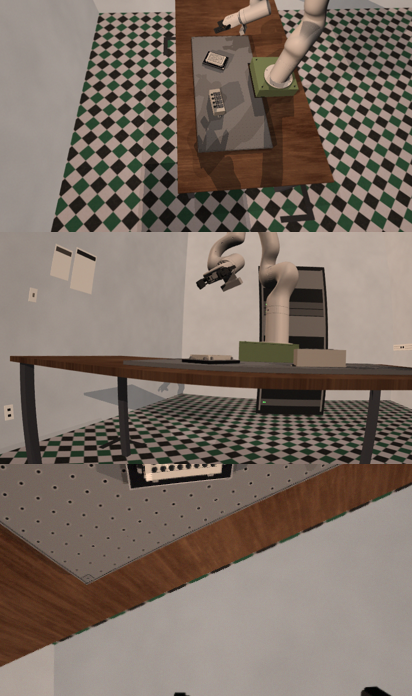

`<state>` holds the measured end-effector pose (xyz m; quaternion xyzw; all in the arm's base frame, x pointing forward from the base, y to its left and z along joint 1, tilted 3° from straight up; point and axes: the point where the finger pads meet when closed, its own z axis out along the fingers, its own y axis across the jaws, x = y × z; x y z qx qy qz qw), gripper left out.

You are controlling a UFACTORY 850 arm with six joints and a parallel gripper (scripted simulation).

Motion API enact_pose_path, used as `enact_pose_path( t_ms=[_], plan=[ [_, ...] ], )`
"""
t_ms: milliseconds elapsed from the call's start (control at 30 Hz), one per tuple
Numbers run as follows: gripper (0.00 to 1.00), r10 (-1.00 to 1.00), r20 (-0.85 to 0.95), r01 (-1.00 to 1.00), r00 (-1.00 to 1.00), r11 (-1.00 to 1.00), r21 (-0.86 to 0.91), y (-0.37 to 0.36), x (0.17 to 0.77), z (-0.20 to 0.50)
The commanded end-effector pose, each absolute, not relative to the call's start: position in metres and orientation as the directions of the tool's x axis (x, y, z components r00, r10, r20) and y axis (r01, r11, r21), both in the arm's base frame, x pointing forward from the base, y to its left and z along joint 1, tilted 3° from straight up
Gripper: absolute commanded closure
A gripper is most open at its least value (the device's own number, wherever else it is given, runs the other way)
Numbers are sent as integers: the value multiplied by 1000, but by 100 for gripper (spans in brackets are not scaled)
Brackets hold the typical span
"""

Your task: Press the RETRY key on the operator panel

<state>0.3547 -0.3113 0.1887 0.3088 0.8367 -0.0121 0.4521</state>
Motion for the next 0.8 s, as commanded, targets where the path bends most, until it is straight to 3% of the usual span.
enact_pose_path(
  t_ms=[0, 533, 567, 767],
  plan=[
    [0, 505, -765, 527, -400, 809, 259, -312, 355, 189],
    [0, 505, -765, 527, -400, 809, 259, -312, 355, 189],
    [100, 489, -764, 503, -422, 827, 252, -308, 358, 188],
    [100, 436, -758, 424, -486, 876, 232, -287, 372, 184]
  ],
)
